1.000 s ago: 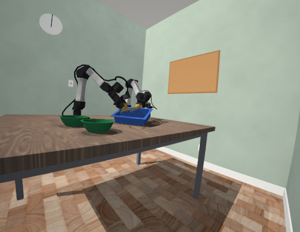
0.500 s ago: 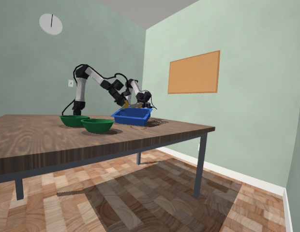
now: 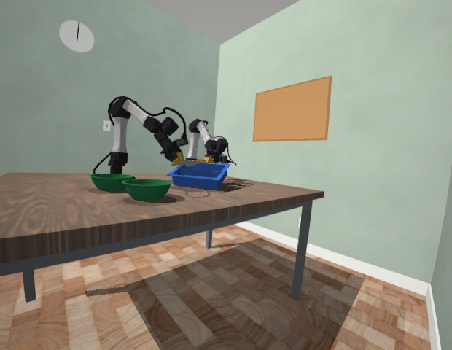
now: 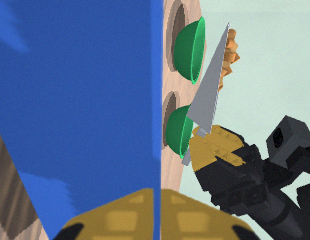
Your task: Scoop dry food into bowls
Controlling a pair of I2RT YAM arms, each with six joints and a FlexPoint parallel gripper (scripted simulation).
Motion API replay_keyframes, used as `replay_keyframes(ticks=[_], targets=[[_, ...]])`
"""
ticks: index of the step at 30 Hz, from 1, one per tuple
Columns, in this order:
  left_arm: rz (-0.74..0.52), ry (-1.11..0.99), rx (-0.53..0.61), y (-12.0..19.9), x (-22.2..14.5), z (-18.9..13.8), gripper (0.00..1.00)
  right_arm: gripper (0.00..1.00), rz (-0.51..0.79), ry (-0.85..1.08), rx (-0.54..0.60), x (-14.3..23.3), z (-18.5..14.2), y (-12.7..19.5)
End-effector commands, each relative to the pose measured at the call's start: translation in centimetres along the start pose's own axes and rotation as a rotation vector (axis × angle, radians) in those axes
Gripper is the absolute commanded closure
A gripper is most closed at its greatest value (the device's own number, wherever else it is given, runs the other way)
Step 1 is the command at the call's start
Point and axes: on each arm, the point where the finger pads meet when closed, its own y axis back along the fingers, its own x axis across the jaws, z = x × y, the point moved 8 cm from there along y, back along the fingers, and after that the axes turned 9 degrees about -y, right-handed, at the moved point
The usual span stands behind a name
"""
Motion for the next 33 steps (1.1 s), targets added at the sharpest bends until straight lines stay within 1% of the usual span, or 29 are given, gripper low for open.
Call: replay_keyframes(ticks=[1,2,5,15,17,18,19,27,33], targets=[[-0.004,-0.026,0.011,-0.2,0.3,-0.5,1.0,1.0,0.056,0.045,-0.006,-0.1,0.4,1.7],[-0.004,-0.026,0.011,-0.2,0.3,-0.5,1.0,1.0,0.053,0.036,0.036,-0.8,-1.0,1.5],[-0.004,-0.026,0.011,-0.2,0.3,-0.5,1.0,1.0,0.046,0.021,0.036,-2.1,-1.1,2.3],[-0.004,-0.026,0.011,-0.2,0.3,-0.5,1.0,1.0,0.046,-0.037,0.086,-6.5,-3.5,5.0],[-0.004,-0.026,0.011,-0.2,0.3,-0.5,1.0,1.0,0.046,-0.037,0.086,-6.5,-3.5,5.0],[-0.004,-0.026,0.011,-0.2,0.3,-0.5,1.0,1.0,0.041,-0.036,0.062,-7.0,-2.9,5.5],[-0.004,-0.026,0.011,-0.2,0.3,-0.5,1.0,1.0,0.04,-0.053,0.091,-7.4,-4.1,5.4],[-0.004,-0.026,0.011,-0.2,0.3,-0.5,1.0,1.0,0.014,-0.122,0.089,-10.7,-5.9,7.7],[-0.004,-0.026,0.011,-0.2,0.3,-0.5,1.0,1.0,0.004,-0.171,0.089,-12.5,-7.5,9.2]])
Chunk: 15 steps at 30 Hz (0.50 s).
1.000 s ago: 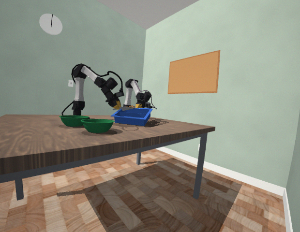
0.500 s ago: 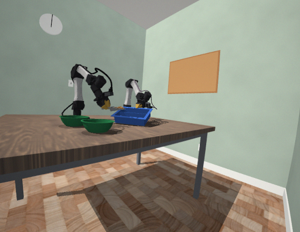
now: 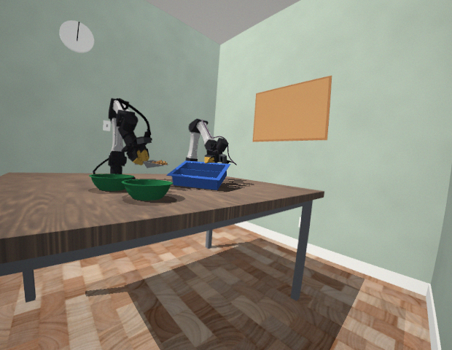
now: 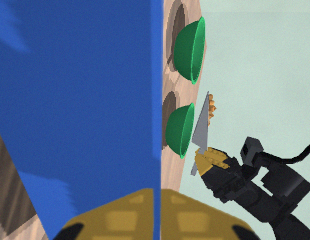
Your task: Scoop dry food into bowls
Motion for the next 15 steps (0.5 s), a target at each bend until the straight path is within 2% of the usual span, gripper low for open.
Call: replay_keyframes(ticks=[1,2,3,15], targets=[[-0.004,-0.026,0.011,-0.2,0.3,-0.5,1.0,1.0,0.04,0.03,-0.011,0.1,-0.5,0.9],[-0.004,-0.026,0.011,-0.2,0.3,-0.5,1.0,1.0,0.028,0.031,-0.039,-0.4,0.1,1.5],[-0.004,-0.026,0.011,-0.2,0.3,-0.5,1.0,1.0,0.029,0.006,-0.014,-0.9,-1.1,1.2],[-0.004,-0.026,0.011,-0.2,0.3,-0.5,1.0,1.0,-0.035,-0.135,-0.06,-5.7,-4.2,4.4]])
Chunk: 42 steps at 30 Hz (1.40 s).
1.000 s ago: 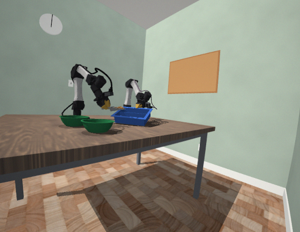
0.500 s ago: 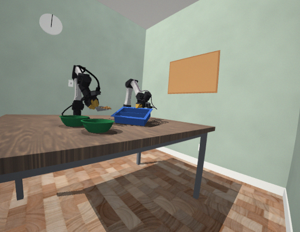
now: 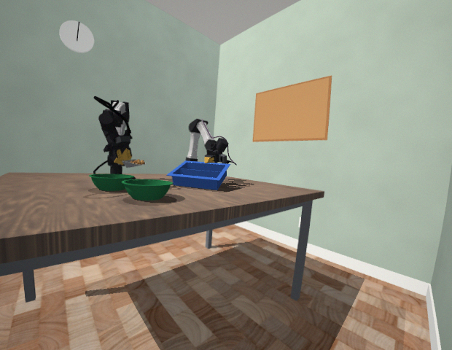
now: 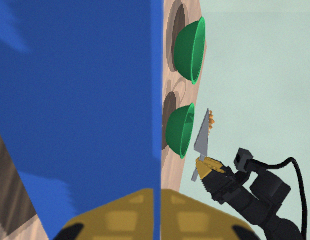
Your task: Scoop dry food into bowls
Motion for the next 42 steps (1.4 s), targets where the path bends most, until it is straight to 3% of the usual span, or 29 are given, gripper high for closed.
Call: replay_keyframes(ticks=[1,4,18,26,42], targets=[[-0.004,-0.026,0.011,-0.2,0.3,-0.5,1.0,1.0,0.019,0.003,-0.029,-0.8,-0.8,1.3],[-0.004,-0.026,0.011,-0.2,0.3,-0.5,1.0,1.0,0.003,0.002,-0.052,-1.4,-0.5,1.7],[-0.004,-0.026,0.011,-0.2,0.3,-0.5,1.0,1.0,-0.079,-0.181,-0.102,-6.1,-4.7,4.4],[-0.004,-0.026,0.011,-0.2,0.3,-0.5,1.0,1.0,-0.134,-0.155,-0.141,-6.5,-2.6,5.3],[-0.004,-0.026,0.011,-0.2,0.3,-0.5,1.0,1.0,-0.176,-0.157,-0.067,-5.7,-2.3,5.4]])
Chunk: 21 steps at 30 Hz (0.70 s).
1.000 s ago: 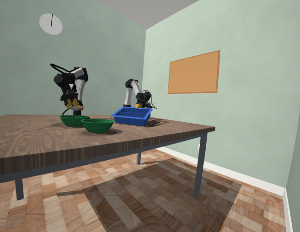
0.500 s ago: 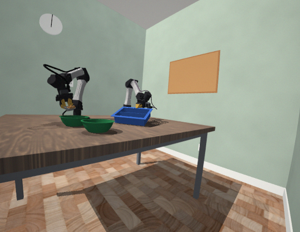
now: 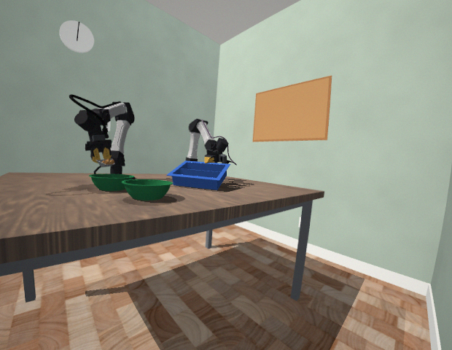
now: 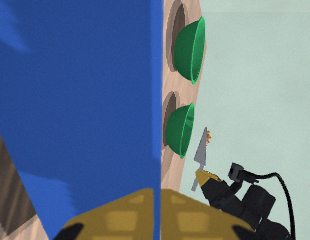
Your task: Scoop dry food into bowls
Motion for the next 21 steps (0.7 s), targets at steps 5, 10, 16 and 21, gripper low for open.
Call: replay_keyframes(ticks=[5,10,16,21], targets=[[-0.004,-0.026,0.011,-0.21,0.3,-0.49,1.0,1.0,-0.051,0.038,-0.022,0.65,1.69,1.27],[-0.004,-0.026,0.011,-0.21,0.3,-0.49,1.0,1.0,-0.068,0.042,0.001,0.92,1.82,1.3],[-0.004,-0.026,0.011,-0.21,0.3,-0.49,1.0,1.0,-0.09,0.055,-0.002,1.08,2.21,1.47],[-0.004,-0.026,0.011,-0.21,0.3,-0.49,1.0,1.0,-0.106,0.057,0.024,1.42,2.24,1.57]])
